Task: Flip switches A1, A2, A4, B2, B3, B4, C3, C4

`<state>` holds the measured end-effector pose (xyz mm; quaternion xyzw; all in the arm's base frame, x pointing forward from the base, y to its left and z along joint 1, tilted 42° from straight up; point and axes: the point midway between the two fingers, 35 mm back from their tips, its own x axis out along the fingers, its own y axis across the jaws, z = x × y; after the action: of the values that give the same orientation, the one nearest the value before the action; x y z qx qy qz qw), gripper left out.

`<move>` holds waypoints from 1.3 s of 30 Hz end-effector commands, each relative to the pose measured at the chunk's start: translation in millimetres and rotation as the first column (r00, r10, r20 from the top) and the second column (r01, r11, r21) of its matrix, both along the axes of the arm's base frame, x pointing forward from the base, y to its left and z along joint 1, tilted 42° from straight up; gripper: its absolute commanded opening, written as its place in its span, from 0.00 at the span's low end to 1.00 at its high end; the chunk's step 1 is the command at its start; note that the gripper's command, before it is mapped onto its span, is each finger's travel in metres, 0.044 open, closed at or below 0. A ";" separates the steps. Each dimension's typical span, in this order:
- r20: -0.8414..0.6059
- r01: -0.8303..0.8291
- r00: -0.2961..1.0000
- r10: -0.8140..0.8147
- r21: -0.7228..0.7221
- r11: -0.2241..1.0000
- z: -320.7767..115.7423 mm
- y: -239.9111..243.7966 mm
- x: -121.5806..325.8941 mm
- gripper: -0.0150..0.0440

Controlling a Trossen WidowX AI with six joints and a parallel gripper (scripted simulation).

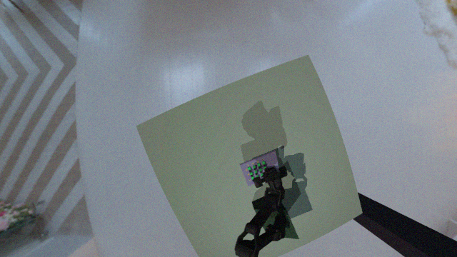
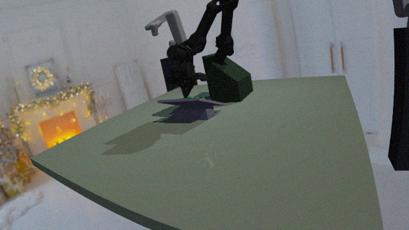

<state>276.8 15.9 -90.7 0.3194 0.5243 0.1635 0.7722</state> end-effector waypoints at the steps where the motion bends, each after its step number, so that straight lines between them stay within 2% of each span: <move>1: 0.010 0.006 1.000 -0.006 -0.004 1.000 15.3 -14.9 -7.6 0.25; 5: 0.020 0.019 1.000 -0.019 -0.005 1.000 40.3 -34.8 -24.7 0.25; 9: 0.021 0.020 1.000 -0.020 -0.005 1.000 41.5 -35.6 -25.6 0.25; 17: 0.018 0.020 1.000 -0.020 -0.002 1.000 50.3 0.5 -59.7 0.25; 25: 0.000 0.003 1.000 -0.003 0.001 1.000 27.2 20.2 -44.9 0.25; 39: 0.000 0.002 1.000 -0.002 0.003 1.000 18.4 28.1 -39.9 0.25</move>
<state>235.9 42.4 -70.0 0.3204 0.5231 0.1656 0.7722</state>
